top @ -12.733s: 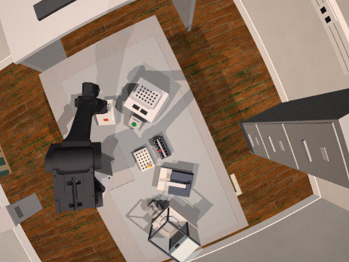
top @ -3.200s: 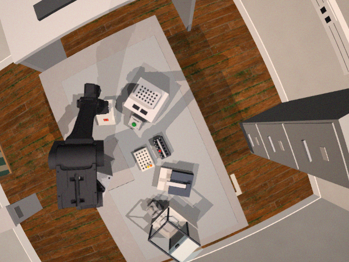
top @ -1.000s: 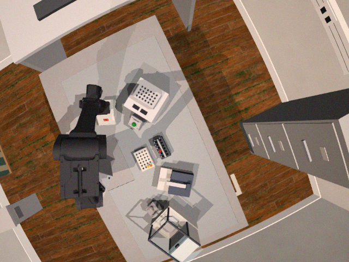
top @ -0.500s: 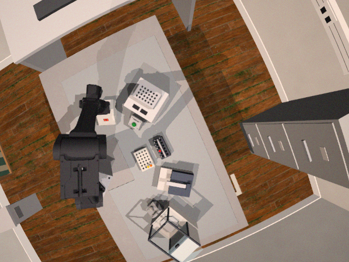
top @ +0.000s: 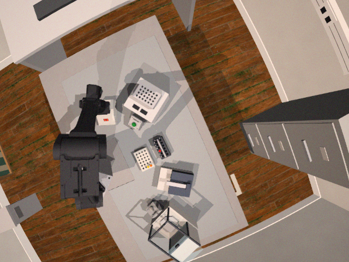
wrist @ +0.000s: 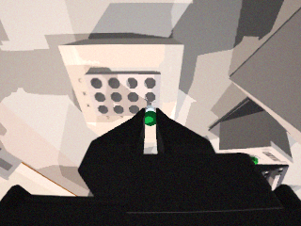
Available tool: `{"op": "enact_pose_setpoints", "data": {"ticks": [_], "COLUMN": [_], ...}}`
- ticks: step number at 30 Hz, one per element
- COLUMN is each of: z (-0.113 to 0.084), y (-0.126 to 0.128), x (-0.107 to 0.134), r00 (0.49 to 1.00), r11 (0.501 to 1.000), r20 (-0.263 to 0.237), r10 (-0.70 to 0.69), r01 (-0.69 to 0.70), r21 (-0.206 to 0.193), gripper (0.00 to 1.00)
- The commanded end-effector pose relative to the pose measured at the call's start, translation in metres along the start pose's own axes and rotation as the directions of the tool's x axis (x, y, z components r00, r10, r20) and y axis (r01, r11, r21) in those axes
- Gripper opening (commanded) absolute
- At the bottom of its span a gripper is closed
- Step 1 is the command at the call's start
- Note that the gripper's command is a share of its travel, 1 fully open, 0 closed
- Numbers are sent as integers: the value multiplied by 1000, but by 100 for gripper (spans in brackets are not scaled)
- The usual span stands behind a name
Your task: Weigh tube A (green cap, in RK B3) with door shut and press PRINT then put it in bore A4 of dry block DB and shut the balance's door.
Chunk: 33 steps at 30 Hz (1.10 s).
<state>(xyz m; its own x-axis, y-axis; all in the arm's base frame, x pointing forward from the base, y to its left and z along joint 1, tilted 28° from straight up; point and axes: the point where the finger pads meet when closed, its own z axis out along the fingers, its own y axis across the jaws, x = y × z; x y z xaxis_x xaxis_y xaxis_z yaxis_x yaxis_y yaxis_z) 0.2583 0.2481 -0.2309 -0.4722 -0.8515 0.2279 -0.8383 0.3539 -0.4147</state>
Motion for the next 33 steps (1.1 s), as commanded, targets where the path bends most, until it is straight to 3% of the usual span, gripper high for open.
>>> {"op": "enact_pose_setpoints", "data": {"ticks": [1, 33], "z": [6, -1], "y": [-5, -1], "x": [-6, -8], "r00": [1000, 1000], "r11": [1000, 1000], "r20": [-8, 11], "r10": [20, 7], "r01": [-20, -7], "r21": [2, 4], "gripper": [9, 9]}}
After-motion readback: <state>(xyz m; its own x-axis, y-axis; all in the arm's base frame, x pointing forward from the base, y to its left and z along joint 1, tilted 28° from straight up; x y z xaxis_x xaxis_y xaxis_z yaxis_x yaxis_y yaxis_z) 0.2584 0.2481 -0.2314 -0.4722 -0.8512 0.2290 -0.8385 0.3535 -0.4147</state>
